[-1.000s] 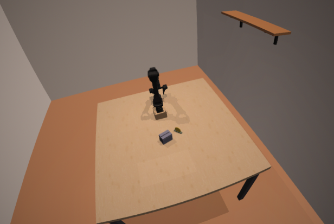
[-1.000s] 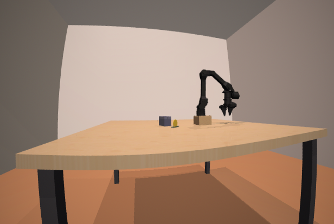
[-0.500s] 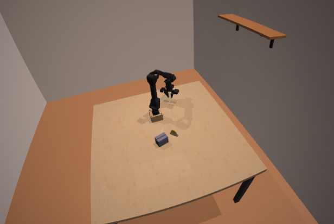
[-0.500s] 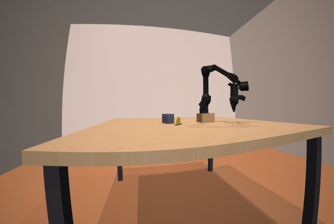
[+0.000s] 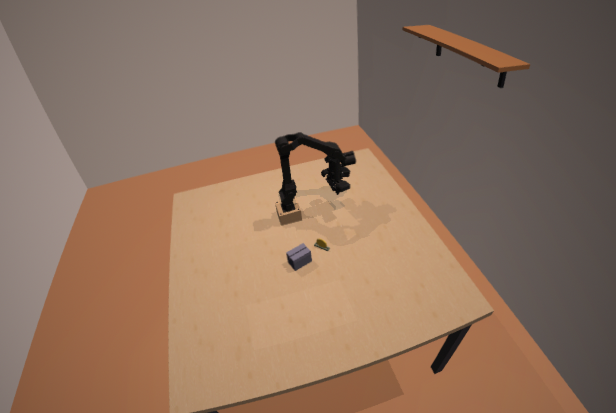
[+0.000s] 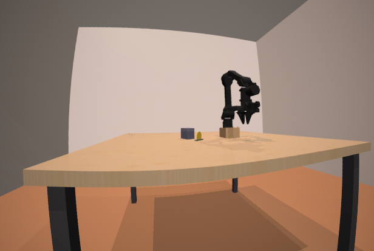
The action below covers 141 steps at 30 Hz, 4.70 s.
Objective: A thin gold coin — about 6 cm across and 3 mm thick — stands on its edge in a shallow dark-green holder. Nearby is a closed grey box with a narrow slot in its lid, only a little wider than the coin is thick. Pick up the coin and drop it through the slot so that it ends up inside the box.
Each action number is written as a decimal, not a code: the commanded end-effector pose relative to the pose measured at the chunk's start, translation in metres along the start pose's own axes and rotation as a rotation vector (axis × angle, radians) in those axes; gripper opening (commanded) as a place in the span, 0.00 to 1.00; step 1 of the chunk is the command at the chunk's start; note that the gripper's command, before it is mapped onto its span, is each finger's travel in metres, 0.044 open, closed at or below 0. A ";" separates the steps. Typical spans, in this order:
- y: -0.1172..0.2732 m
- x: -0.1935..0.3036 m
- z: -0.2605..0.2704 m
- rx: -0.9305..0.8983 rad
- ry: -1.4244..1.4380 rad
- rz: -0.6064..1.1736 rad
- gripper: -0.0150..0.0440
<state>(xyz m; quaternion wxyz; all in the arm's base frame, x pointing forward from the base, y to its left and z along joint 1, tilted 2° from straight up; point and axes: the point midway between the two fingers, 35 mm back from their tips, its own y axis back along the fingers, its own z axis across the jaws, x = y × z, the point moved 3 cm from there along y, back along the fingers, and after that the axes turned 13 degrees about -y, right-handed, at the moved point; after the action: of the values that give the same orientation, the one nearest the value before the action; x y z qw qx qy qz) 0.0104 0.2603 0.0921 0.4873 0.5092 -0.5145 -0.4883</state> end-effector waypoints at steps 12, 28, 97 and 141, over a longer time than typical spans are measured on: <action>0.010 0.064 -0.172 0.014 -0.652 0.004 0.53; -0.007 0.158 -0.245 -0.004 -1.050 0.016 0.53; -0.096 0.161 -0.245 -0.004 -1.050 0.017 0.25; 0.000 0.160 -0.247 -0.004 -1.044 0.016 0.25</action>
<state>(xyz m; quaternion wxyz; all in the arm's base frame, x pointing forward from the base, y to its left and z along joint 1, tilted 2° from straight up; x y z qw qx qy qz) 0.2571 0.0989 0.1009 0.1689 0.1931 -0.6932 -0.6735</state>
